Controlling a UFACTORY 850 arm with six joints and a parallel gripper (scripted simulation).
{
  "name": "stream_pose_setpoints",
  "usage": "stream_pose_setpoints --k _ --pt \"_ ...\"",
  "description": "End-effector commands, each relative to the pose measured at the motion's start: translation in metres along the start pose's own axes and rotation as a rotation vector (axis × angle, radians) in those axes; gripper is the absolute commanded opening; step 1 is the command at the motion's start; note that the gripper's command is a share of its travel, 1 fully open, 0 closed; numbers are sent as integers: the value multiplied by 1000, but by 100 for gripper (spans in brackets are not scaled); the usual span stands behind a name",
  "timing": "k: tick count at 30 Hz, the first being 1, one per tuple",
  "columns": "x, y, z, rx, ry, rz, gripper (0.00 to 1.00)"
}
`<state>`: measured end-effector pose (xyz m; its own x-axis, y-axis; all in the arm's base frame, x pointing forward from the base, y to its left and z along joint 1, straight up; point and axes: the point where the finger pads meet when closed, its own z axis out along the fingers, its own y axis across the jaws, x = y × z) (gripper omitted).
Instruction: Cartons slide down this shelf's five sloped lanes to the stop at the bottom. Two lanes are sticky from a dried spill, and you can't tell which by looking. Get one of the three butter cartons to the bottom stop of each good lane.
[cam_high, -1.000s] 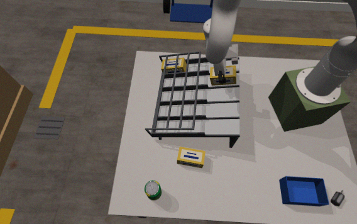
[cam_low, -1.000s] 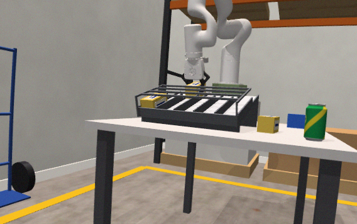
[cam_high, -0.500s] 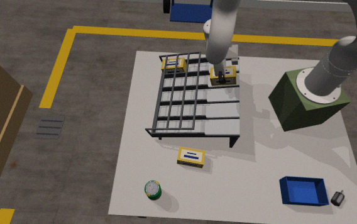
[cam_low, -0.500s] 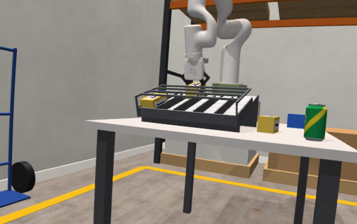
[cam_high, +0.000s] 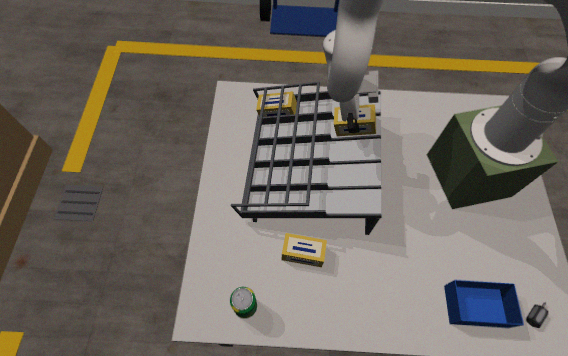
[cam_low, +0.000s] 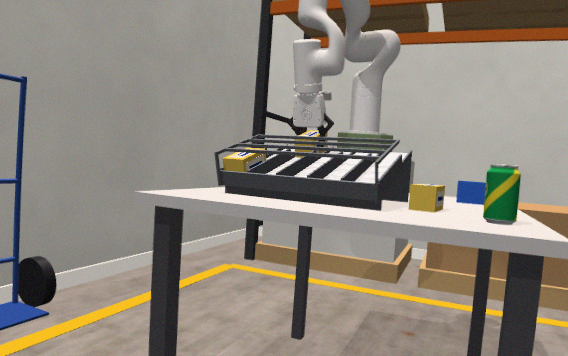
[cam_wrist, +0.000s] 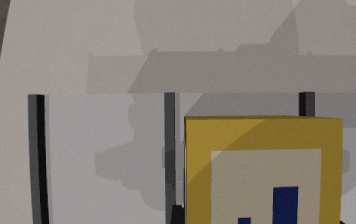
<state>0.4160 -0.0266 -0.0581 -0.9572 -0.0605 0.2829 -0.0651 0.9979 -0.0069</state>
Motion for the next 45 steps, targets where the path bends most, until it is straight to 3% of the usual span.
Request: stream_pose_setpoints --k 1,7,8,45 --pt "-1 0 -1 0 -1 0 0" --pt "-1 0 -1 0 -1 0 0" --pt "-1 0 -1 0 -1 0 75" --pt "-1 0 -1 0 -1 0 78"
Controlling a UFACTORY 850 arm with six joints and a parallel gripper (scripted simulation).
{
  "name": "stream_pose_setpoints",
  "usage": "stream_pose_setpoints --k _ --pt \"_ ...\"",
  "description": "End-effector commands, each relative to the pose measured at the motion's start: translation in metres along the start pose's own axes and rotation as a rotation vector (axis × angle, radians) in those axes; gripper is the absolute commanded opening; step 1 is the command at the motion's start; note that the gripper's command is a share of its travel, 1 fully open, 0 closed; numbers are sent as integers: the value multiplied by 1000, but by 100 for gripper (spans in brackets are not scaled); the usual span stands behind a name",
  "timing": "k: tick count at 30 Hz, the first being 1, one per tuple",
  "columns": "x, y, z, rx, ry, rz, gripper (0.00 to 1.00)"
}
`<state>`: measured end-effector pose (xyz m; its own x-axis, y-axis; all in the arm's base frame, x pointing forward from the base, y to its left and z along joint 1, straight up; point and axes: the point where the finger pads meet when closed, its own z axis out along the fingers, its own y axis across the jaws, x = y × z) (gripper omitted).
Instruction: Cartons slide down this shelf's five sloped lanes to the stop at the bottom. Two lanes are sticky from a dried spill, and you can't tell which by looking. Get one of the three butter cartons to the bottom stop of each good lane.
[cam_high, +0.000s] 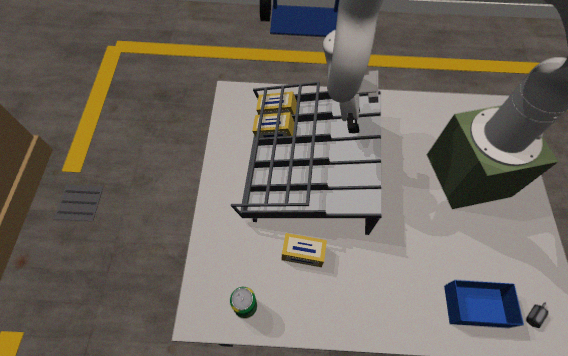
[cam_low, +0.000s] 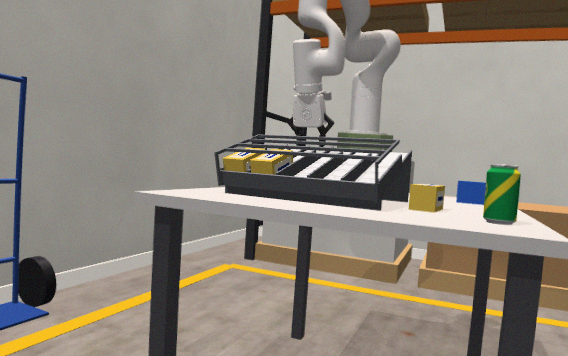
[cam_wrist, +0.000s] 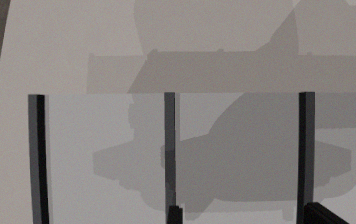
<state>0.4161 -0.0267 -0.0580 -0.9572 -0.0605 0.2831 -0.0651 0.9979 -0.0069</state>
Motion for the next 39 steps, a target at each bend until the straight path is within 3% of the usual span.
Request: stream_pose_setpoints --k 1,39 --pt "-1 0 -1 0 -1 0 78" --pt "-1 0 -1 0 -1 0 81"
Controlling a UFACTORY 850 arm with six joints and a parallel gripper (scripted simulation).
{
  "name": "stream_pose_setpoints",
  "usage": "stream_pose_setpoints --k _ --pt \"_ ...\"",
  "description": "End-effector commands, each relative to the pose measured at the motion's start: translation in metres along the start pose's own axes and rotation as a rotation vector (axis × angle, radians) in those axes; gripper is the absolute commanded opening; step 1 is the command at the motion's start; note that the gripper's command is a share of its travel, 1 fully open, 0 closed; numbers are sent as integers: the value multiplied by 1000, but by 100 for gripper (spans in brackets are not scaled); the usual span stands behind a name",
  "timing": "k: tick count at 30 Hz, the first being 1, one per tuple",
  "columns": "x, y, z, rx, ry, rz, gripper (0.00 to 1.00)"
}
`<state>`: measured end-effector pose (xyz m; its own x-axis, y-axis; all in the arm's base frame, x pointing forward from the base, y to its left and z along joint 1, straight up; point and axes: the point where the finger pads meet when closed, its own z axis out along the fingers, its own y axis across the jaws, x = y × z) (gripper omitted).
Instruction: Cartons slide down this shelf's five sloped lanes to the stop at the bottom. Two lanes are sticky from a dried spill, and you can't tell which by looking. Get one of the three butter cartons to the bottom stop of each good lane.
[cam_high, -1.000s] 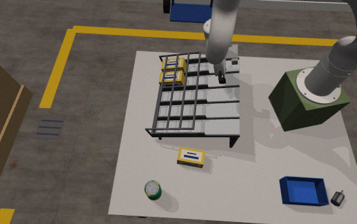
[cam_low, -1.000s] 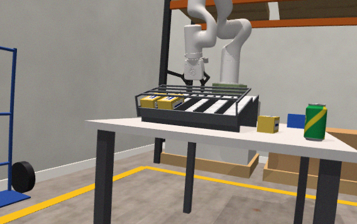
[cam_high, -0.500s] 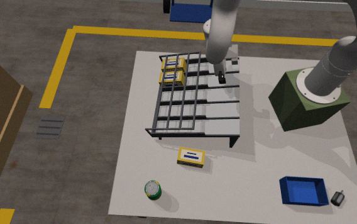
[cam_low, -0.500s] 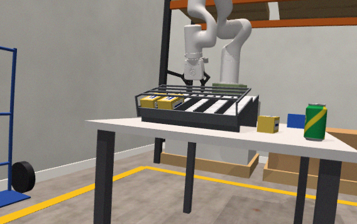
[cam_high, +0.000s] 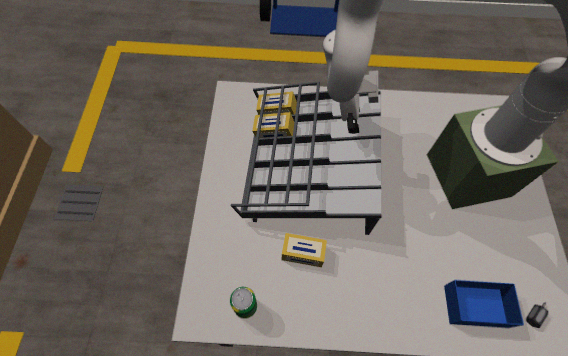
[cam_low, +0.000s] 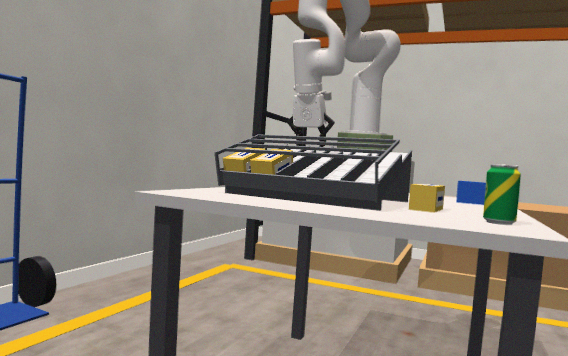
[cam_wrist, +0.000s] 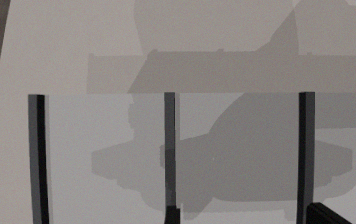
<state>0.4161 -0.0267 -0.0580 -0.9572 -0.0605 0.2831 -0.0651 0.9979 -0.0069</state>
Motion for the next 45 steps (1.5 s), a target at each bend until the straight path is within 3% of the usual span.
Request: stream_pose_setpoints --k 1,45 --pt "-1 0 -1 0 -1 0 81" --pt "-1 0 -1 0 -1 0 86"
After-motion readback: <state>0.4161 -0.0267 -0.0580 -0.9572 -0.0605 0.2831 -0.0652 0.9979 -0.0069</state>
